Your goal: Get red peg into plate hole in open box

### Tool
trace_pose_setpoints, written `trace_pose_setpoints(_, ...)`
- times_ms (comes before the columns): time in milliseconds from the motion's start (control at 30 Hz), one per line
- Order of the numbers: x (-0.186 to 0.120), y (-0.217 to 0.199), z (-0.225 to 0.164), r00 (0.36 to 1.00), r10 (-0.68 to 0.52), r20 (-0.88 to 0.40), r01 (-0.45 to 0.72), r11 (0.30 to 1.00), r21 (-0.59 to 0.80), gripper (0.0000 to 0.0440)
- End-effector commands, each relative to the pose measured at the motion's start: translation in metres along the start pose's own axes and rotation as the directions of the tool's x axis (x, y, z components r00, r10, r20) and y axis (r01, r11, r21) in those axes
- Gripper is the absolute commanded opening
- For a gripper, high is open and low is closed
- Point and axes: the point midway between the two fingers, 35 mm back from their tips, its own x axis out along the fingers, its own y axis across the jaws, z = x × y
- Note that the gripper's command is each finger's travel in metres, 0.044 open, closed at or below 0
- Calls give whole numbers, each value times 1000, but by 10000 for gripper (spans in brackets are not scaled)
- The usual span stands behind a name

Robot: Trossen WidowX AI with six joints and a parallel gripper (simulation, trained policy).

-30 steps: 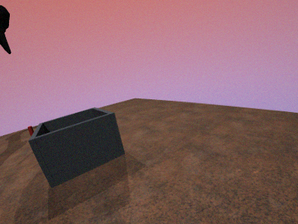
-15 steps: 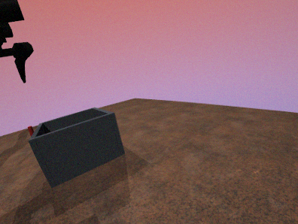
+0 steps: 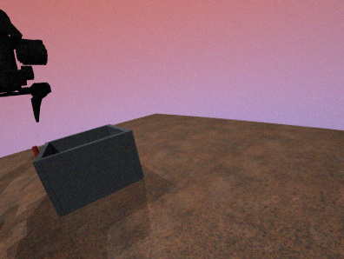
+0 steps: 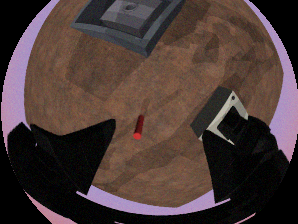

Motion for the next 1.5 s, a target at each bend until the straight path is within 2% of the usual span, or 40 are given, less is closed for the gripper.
trace_pose_setpoints(0,20,3,-12,999,-38,12,37,999,8,440)
trace_pose_setpoints(267,57,15,-28,999,-31,20,31,1000,3,440)
trace_pose_setpoints(700,115,32,-45,998,64,16,-64,998,0,429)
trace_pose_setpoints(867,127,28,-49,999,53,0,-53,998,19,344)
trace_pose_setpoints(1300,130,23,-54,996,3,-90,-1,1000,19,7)
trace_pose_setpoints(1467,121,27,-48,997,25,-74,-25,1000,-5,0)
